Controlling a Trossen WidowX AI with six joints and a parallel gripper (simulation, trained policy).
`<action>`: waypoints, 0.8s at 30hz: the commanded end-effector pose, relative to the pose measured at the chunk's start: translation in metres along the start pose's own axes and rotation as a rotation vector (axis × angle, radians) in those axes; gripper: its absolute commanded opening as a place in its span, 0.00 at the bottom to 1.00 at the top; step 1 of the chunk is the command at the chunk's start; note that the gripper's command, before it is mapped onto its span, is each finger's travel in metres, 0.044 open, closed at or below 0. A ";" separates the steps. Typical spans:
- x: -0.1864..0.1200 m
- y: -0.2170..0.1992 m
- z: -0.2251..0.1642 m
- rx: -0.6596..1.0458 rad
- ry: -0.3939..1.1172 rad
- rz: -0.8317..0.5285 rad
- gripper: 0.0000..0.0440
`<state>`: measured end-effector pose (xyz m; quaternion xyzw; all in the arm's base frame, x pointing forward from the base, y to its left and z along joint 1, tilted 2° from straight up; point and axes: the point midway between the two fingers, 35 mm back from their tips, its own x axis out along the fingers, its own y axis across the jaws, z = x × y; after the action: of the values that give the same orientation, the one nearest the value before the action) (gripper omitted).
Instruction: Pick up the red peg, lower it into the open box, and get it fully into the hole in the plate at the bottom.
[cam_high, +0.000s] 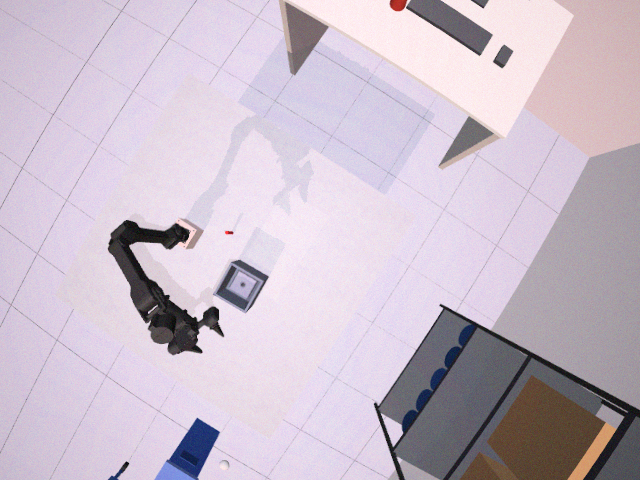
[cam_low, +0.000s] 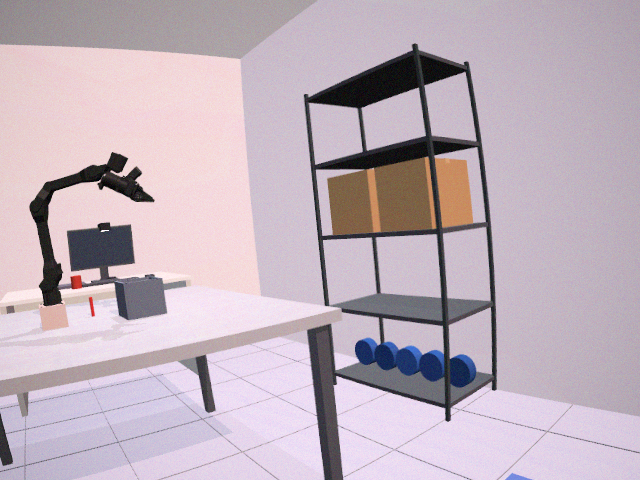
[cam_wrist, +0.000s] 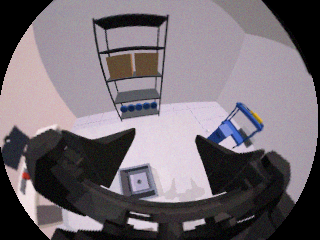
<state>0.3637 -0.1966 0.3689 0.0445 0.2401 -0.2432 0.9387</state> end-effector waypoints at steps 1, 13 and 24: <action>-0.005 0.018 -0.010 0.076 0.028 0.034 1.00; -0.029 0.091 -0.063 0.349 0.220 0.175 0.99; -0.058 0.142 -0.124 0.536 0.464 0.223 0.99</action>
<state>0.3398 -0.0330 0.2893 0.3499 0.3535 -0.1781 0.8490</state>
